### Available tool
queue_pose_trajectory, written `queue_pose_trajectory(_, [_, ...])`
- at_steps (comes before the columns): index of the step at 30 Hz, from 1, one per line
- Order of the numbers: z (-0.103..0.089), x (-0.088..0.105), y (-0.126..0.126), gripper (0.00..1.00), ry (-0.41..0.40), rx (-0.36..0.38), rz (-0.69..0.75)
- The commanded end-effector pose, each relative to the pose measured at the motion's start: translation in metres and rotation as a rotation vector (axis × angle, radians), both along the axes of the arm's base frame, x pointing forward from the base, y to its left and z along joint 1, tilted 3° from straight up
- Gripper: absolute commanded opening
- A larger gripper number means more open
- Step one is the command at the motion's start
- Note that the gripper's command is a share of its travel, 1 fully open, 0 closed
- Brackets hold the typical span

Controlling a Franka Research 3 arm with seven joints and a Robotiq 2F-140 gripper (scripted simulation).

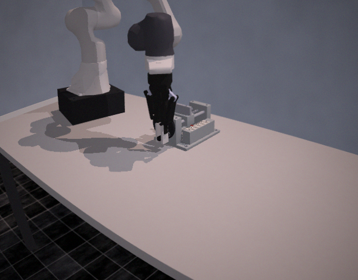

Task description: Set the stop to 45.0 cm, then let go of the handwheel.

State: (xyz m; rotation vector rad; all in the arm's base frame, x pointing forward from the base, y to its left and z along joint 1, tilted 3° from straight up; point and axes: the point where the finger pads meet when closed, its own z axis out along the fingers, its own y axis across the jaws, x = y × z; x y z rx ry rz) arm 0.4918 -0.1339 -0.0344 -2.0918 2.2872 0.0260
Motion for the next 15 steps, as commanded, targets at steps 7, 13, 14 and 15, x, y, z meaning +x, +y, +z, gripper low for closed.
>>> queue_pose_trajectory(7, [-0.0042,-0.0037,0.0008,0.04,0.004,0.002,0.002])
queue_pose_trajectory(13, [-0.0051,-0.005,0.0009,0.04,0.004,0.002,0.002])
queue_pose_trajectory(14, [-0.0051,-0.005,0.0009,0.04,0.004,0.002,0.002])
queue_pose_trajectory(15, [-0.0051,-0.005,0.0009,0.04,0.004,0.002,0.002])
